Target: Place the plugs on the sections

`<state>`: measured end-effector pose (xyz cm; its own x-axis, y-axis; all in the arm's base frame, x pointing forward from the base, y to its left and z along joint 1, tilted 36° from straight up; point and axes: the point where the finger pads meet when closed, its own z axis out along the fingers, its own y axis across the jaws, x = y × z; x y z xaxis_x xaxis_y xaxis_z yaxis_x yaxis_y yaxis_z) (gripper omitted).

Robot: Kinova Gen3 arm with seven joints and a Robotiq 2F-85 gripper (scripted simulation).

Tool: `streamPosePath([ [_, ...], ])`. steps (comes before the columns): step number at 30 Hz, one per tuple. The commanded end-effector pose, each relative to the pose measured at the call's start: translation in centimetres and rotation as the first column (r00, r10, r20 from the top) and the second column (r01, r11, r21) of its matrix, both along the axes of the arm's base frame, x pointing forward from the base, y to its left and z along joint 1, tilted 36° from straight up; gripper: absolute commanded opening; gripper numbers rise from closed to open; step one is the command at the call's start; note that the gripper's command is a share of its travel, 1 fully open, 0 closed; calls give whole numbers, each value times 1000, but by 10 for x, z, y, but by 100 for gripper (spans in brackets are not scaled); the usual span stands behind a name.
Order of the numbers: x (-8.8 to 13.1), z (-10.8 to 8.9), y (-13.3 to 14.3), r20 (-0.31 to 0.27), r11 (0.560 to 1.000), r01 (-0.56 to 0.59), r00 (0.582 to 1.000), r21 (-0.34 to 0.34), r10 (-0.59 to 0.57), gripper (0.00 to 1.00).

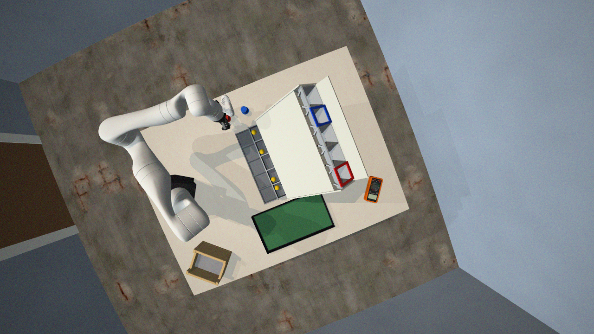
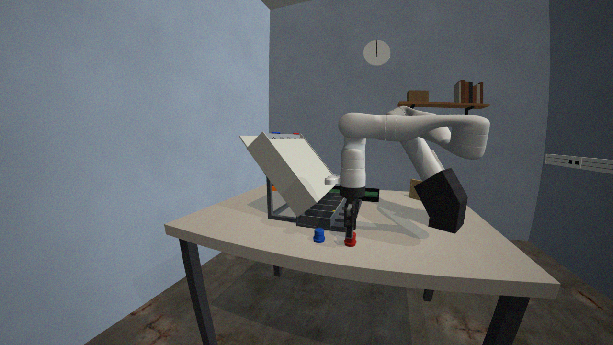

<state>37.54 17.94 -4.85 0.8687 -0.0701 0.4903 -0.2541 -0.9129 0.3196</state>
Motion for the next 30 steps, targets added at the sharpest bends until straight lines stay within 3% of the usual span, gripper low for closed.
streamPosePath([
  [1, 1, -1, 6, -2, 1000, 5, 1000, 2, -5, 70],
  [17, 1, -1, 6, -2, 1000, 5, 1000, 2, -5, 70],
  [18, 12, -21, -4, 10, 1000, -12, 1000, 8, 12, 70],
  [30, 12, -21, -4, 10, 1000, -12, 1000, 8, 12, 70],
])
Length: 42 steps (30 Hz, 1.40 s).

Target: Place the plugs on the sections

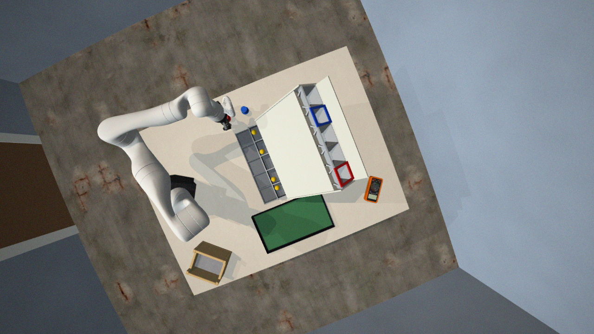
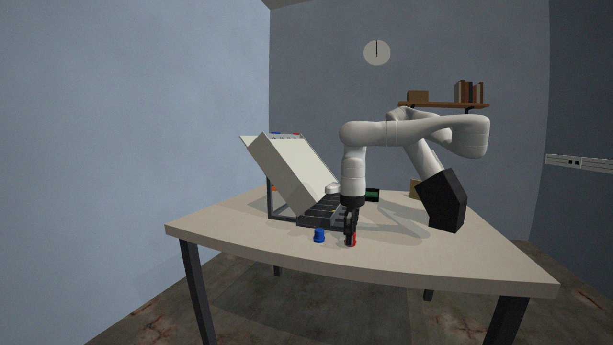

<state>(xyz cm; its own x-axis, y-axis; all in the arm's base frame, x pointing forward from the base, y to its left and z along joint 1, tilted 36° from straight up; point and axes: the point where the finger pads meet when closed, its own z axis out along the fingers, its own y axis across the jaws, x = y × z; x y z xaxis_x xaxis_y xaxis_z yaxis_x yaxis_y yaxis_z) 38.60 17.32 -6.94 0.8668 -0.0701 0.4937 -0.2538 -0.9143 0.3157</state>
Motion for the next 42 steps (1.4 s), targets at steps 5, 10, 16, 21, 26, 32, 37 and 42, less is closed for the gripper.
streamPosePath([
  [5, 0, 0, 1, 1, 1000, -1, 1000, 1, 1, 0],
  [10, 0, 0, 1, 1, 1000, -1, 1000, 1, 1, 0],
  [16, 0, 0, 1, 1, 1000, -1, 1000, 1, 1, 0],
  [21, 0, 0, 1, 1, 1000, -1, 1000, 1, 1, 0],
  [26, 0, 1, 2, 2, 1000, -2, 1000, 2, 2, 0],
  [32, 0, 1, 2, 2, 1000, -2, 1000, 2, 2, 0],
  [37, 0, 1, 2, 2, 1000, -2, 1000, 2, 2, 0],
  [42, -36, 69, 35, 7, 1000, -10, 1000, 4, 10, 0],
])
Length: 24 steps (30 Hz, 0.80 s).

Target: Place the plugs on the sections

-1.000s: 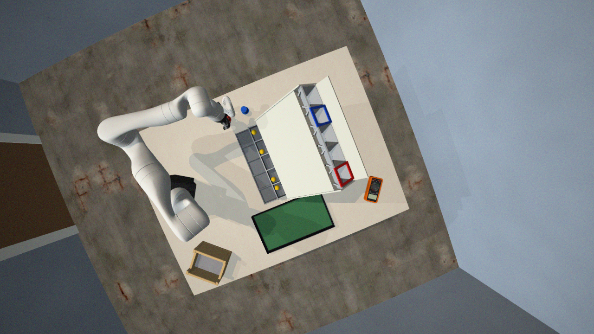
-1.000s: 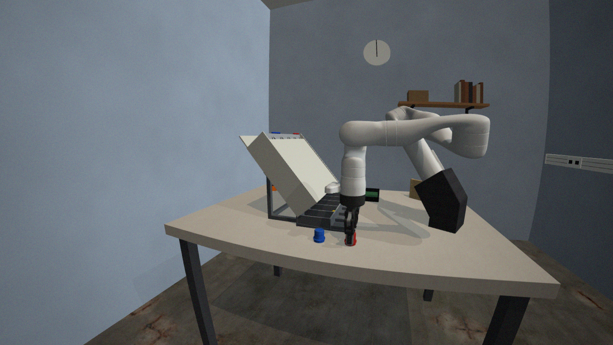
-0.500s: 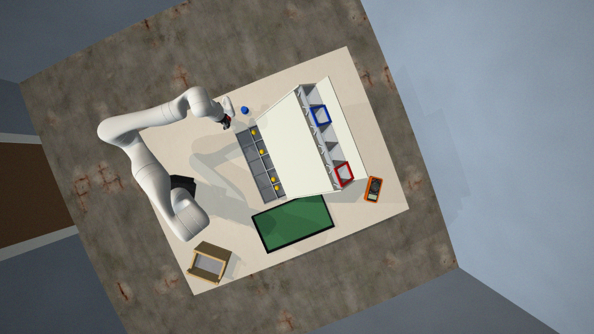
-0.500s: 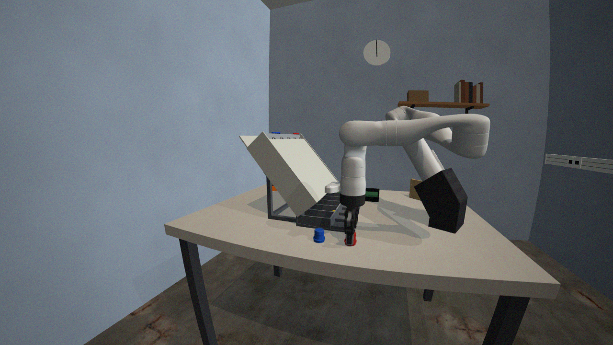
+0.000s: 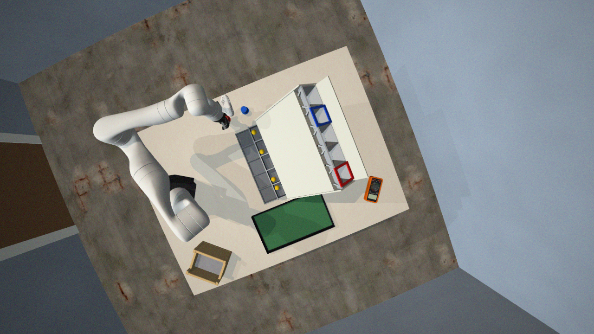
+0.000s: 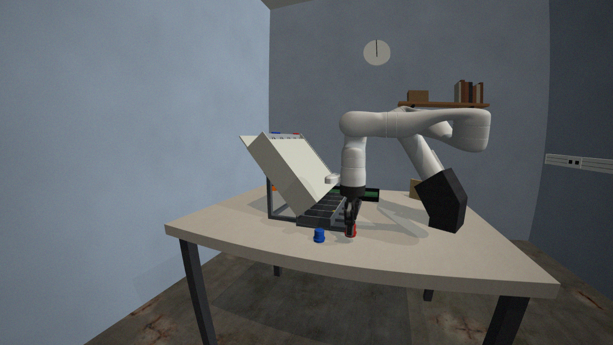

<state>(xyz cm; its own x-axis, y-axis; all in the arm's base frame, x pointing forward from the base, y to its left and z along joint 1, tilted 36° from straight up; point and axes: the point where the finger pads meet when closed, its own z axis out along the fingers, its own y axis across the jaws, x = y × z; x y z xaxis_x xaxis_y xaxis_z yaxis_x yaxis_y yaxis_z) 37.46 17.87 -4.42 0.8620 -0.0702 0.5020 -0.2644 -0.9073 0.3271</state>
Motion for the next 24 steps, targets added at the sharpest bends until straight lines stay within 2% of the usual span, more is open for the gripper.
streamPosePath([
  [1, -30, 54, 34, -2, 1000, -19, 1000, 19, 19, 0],
  [2, -36, 65, 41, -2, 1000, -19, 1000, 19, 19, 0],
  [3, -38, 68, 43, -2, 1000, -19, 1000, 19, 19, 0],
  [13, -38, 68, 43, -2, 1000, -19, 1000, 19, 19, 0],
  [14, -43, 97, -22, 9, 1000, -15, 1000, 20, 14, 0],
  [17, -45, 100, -30, 9, 1000, -15, 1000, 20, 14, 0],
  [24, -53, 131, -94, 9, 1000, -15, 1000, 20, 14, 0],
])
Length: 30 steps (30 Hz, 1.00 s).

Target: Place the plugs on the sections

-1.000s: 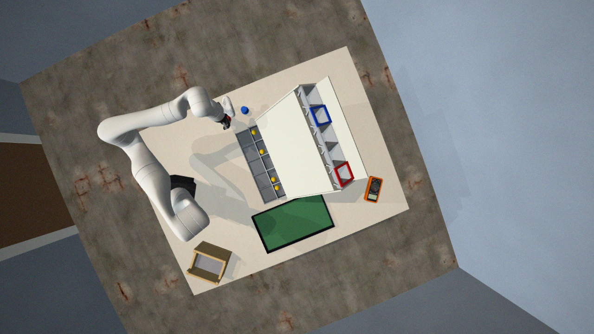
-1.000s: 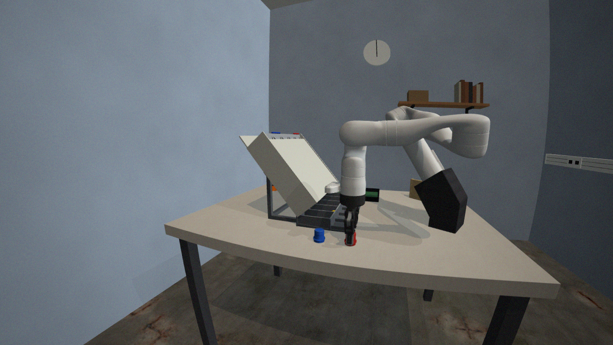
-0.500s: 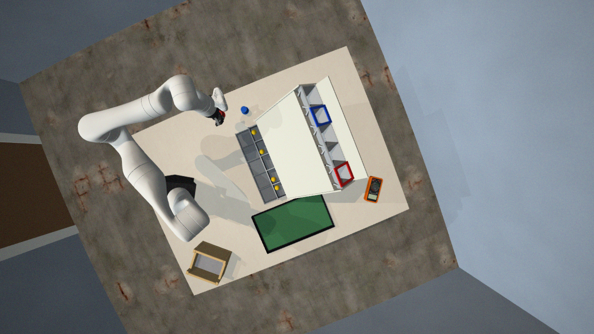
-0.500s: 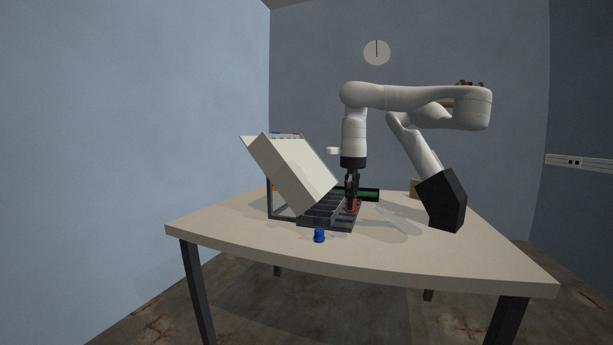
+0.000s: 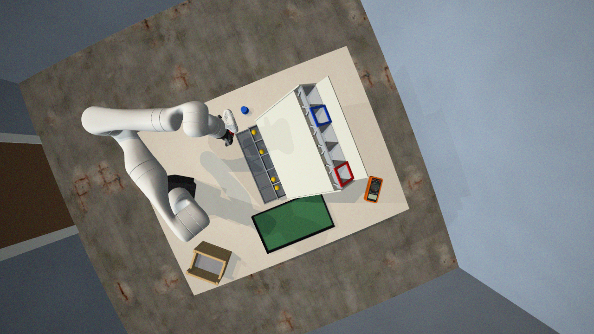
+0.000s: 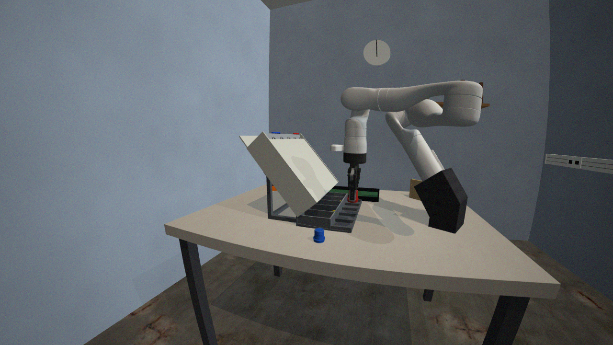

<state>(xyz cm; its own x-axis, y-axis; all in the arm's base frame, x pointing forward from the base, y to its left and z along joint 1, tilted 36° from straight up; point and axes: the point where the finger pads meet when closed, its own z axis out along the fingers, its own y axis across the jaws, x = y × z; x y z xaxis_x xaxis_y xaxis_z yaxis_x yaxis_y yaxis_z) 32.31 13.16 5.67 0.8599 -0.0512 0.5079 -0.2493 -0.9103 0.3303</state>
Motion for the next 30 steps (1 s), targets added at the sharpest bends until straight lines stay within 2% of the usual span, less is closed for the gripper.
streamPosePath([
  [1, -1, 30, -47, 2, 1000, 4, 1000, 26, -4, 0],
  [6, -1, 30, -47, 2, 1000, 4, 1000, 26, -4, 0],
  [7, -10, 53, -100, 5, 1000, -10, 1000, -3, 11, 0],
  [10, -11, 59, -112, 5, 1000, -10, 1000, -3, 11, 0],
  [17, -17, 85, -163, 5, 1000, -10, 1000, -3, 11, 0],
  [30, -17, 85, -165, -12, 1000, 0, 1000, 25, 1, 0],
])
